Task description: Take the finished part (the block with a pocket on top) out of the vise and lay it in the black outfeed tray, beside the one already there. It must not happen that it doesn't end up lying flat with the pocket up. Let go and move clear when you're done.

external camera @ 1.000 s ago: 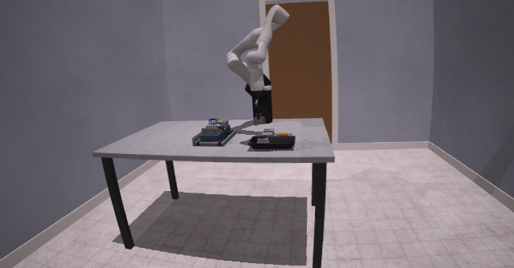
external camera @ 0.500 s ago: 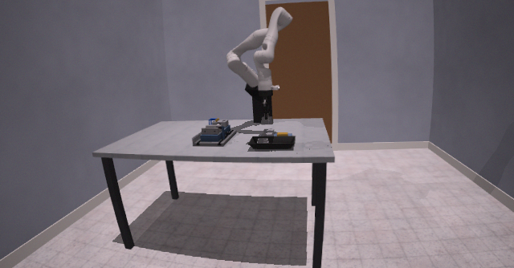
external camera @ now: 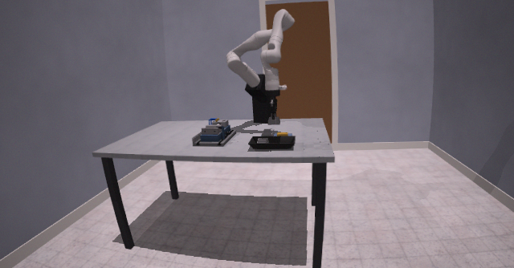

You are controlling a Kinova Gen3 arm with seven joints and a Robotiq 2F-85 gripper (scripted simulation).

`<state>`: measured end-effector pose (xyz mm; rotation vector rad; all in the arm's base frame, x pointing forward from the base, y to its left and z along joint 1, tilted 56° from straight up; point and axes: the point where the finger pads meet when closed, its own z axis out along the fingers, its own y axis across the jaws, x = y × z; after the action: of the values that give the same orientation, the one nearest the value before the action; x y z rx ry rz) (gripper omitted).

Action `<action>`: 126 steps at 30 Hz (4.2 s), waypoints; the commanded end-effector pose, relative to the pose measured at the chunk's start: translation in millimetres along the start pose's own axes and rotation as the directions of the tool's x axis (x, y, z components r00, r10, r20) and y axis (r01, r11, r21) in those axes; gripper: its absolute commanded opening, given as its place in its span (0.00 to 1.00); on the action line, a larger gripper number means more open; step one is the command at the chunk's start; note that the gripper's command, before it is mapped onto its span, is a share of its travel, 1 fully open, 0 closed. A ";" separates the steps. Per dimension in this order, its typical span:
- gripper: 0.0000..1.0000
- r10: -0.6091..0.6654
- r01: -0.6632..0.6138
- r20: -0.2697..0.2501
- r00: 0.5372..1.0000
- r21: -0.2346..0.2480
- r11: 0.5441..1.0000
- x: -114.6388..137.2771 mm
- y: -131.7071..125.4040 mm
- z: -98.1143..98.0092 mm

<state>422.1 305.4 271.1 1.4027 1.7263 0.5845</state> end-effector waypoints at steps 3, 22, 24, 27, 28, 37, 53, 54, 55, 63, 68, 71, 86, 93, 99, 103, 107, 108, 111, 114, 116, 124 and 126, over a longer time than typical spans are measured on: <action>0.00 -0.006 0.006 0.001 1.000 -0.004 1.000 8.7 3.2 0.0; 0.00 -0.007 0.007 0.002 1.000 -0.004 1.000 33.7 8.7 0.1; 0.00 -0.007 0.007 0.002 1.000 -0.004 1.000 35.3 9.0 0.1; 0.00 -0.007 0.007 0.002 1.000 -0.003 1.000 37.2 9.3 0.1; 0.00 -0.007 0.007 0.002 1.000 -0.003 1.000 37.7 9.4 0.1; 0.00 -0.007 0.008 0.003 1.000 -0.003 1.000 40.0 9.7 0.1; 0.00 -0.008 0.008 0.003 1.000 -0.003 1.000 40.6 9.8 0.1; 0.00 -0.008 0.008 0.003 1.000 -0.003 1.000 40.6 9.8 0.1; 0.00 -0.008 0.008 0.003 1.000 -0.003 1.000 40.6 9.8 0.1; 0.00 -0.008 0.008 0.003 1.000 -0.003 1.000 40.6 9.8 0.1; 0.00 -0.008 0.008 0.003 1.000 -0.003 1.000 40.6 9.8 0.1; 0.00 -0.008 0.008 0.003 1.000 -0.003 1.000 40.6 9.8 0.1; 0.00 -0.008 0.008 0.003 1.000 -0.003 1.000 40.6 9.8 0.1; 0.00 -0.008 0.008 0.003 1.000 -0.003 1.000 40.6 9.8 1.2; 0.00 -0.008 0.008 0.003 1.000 -0.003 1.000 40.7 9.8 4.2; 0.00 -0.008 0.008 0.003 1.000 -0.003 1.000 40.7 9.9 5.8; 0.00 -0.008 0.008 0.003 1.000 -0.003 1.000 40.7 9.9 9.7; 0.00 -0.008 0.008 0.003 1.000 -0.003 1.000 40.7 9.9 10.8; 0.00 -0.008 0.008 0.003 1.000 -0.003 1.000 40.7 9.9 14.6; 0.00 -0.008 0.008 0.003 1.000 -0.003 1.000 40.7 10.0 19.0; 0.00 -0.008 0.008 0.003 1.000 -0.003 1.000 40.8 10.0 22.2; 0.00 -0.008 0.008 0.003 1.000 -0.003 1.000 40.8 10.1 32.9; 0.00 -0.008 0.008 0.003 1.000 -0.003 1.000 40.8 10.1 36.8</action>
<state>452.2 344.7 247.4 1.3895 1.7314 0.5842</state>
